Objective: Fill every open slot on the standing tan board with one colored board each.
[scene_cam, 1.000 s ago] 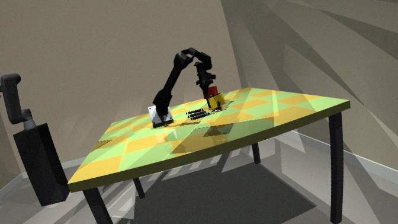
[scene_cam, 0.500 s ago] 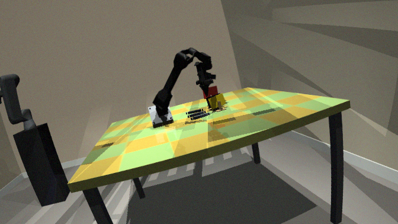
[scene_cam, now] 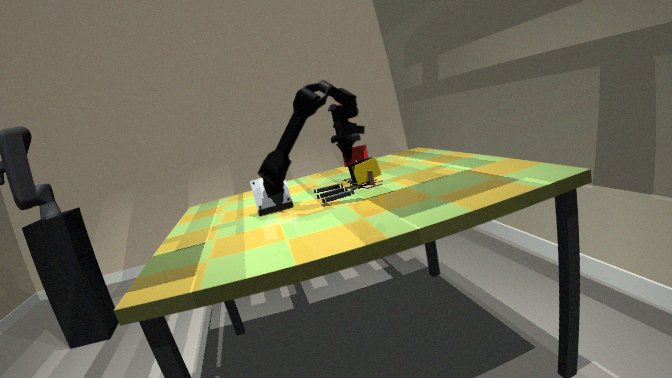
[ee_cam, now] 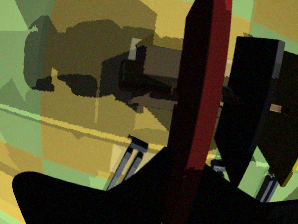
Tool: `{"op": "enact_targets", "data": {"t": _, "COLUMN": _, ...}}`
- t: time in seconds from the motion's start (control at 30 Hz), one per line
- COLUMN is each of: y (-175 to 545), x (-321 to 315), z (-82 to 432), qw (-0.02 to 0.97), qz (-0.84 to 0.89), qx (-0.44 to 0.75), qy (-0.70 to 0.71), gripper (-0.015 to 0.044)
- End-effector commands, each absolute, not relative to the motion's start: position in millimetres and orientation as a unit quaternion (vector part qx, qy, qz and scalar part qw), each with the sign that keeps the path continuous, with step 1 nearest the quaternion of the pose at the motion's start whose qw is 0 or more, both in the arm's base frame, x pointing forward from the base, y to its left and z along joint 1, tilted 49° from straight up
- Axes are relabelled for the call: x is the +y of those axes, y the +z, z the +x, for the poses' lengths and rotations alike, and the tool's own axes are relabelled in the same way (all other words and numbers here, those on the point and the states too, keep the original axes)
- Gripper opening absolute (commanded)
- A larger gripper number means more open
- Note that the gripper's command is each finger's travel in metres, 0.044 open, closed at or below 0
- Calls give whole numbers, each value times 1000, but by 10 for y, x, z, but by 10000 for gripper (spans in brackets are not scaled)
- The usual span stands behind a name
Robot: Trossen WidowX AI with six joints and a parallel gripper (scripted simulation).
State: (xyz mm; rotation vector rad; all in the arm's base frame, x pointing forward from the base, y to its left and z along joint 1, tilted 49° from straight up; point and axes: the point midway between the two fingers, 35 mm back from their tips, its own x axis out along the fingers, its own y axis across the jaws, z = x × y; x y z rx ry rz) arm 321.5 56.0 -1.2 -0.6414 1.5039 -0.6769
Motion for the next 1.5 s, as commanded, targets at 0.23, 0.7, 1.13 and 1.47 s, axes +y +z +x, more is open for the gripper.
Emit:
{"op": "enact_targets", "data": {"t": 0.23, "y": -7, "x": 560, "z": 3224, "qw": 634, "qz": -283, "qx": 656, "qy": -296, "gripper": 0}}
{"op": "enact_targets", "data": {"t": 0.7, "y": -6, "x": 560, "z": 3225, "qw": 634, "qz": -283, "qx": 656, "qy": -296, "gripper": 0}}
{"op": "enact_targets", "data": {"t": 1.13, "y": -27, "x": 538, "z": 3223, "qw": 634, "qz": -282, "qx": 656, "qy": -296, "gripper": 0}}
{"op": "enact_targets", "data": {"t": 1.47, "y": -75, "x": 480, "z": 3222, "qw": 634, "qz": -283, "qx": 656, "qy": -296, "gripper": 0}}
